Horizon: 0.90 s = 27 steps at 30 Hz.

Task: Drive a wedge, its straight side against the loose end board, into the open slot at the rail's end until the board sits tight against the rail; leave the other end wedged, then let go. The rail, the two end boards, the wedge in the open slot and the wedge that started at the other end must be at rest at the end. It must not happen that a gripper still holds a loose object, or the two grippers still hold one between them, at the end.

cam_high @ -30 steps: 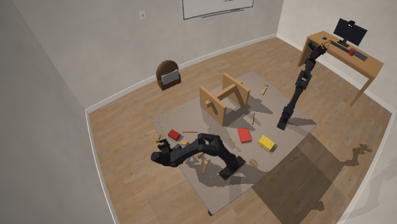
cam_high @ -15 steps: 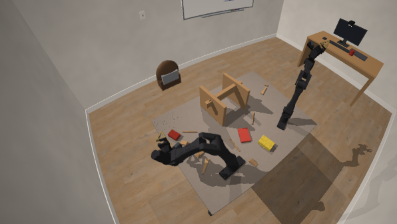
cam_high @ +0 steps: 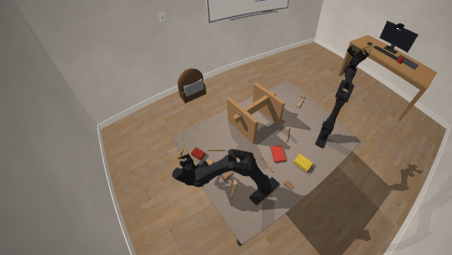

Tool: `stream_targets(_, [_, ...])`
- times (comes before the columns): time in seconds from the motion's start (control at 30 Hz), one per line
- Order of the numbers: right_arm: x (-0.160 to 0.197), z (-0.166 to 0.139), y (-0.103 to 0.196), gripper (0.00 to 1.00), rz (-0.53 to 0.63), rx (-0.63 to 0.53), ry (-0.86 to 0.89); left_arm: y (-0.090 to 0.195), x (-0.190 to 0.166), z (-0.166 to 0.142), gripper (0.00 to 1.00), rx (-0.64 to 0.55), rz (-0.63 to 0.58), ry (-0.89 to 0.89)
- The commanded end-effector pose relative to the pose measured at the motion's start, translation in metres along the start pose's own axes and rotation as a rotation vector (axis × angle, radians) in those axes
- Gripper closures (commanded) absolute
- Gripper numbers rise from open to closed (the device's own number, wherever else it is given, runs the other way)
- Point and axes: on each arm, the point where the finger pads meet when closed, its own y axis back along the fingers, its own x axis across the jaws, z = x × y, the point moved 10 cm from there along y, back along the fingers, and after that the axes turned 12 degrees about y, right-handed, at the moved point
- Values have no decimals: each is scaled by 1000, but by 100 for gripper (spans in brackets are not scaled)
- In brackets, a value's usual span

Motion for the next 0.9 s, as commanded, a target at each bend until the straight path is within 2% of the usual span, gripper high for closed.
stream_targets(0.0, [-29,-2,1,0,-57,-3,-55,0,8,10,0,-4,-2,22])
stream_targets(0.03, [-23,0,6,0,-31,-13,-53,-3,0,12,0,-4,-11,47])
stream_targets(0.13, [-41,5,1,0,-60,-20,-91,-5,19,15,0,3,-2,7])
stream_targets(0.2, [-19,9,10,0,2,-40,-78,-7,8,15,0,7,-13,51])
stream_targets(0.27, [-30,12,8,0,-15,-46,-103,-9,3,17,0,11,-19,76])
stream_targets(0.33, [-24,16,13,0,10,-60,-109,-11,14,19,0,15,-14,57])
stream_targets(0.43, [-24,20,18,0,22,-76,-130,-14,5,21,0,22,-24,98])
stream_targets(0.57, [-38,20,13,0,-20,-71,-160,-12,18,22,0,28,-13,70])
stream_targets(0.63, [-26,26,22,0,27,-92,-161,-17,11,25,0,28,-25,100])
stream_targets(0.87, [-33,42,30,0,66,-143,-230,-25,17,34,0,49,-29,135])
